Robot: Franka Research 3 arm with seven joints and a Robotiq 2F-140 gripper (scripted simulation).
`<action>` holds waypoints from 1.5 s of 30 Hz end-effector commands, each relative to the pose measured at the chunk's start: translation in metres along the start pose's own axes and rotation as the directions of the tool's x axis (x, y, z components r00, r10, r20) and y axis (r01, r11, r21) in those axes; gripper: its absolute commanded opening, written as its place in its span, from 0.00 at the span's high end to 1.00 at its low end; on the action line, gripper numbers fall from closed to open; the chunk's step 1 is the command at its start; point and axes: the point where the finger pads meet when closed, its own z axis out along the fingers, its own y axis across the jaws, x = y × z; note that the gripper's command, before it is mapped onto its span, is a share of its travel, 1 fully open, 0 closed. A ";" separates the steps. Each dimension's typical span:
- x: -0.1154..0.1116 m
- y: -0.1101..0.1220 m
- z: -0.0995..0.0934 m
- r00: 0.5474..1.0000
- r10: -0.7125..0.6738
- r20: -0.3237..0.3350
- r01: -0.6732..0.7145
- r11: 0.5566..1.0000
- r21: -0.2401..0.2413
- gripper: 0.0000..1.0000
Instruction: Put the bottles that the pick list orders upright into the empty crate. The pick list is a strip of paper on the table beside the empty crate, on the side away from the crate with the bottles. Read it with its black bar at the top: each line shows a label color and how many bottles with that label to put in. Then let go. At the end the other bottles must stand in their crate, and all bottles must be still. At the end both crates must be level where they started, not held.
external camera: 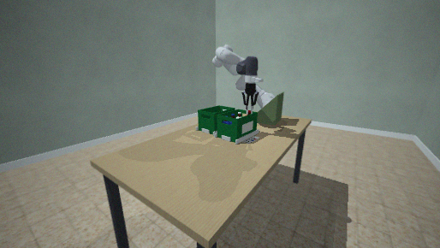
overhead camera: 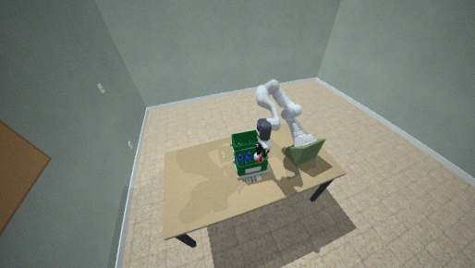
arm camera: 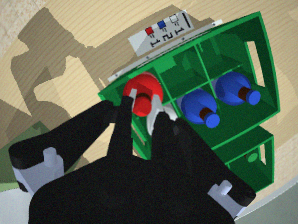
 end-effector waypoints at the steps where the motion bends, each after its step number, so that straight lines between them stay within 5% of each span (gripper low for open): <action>1: 0.003 0.001 -0.001 1.000 0.005 -0.011 -0.005 1.000 -0.002 1.00; 45: 0.003 0.001 0.018 1.000 0.005 -0.011 -0.005 1.000 -0.002 1.00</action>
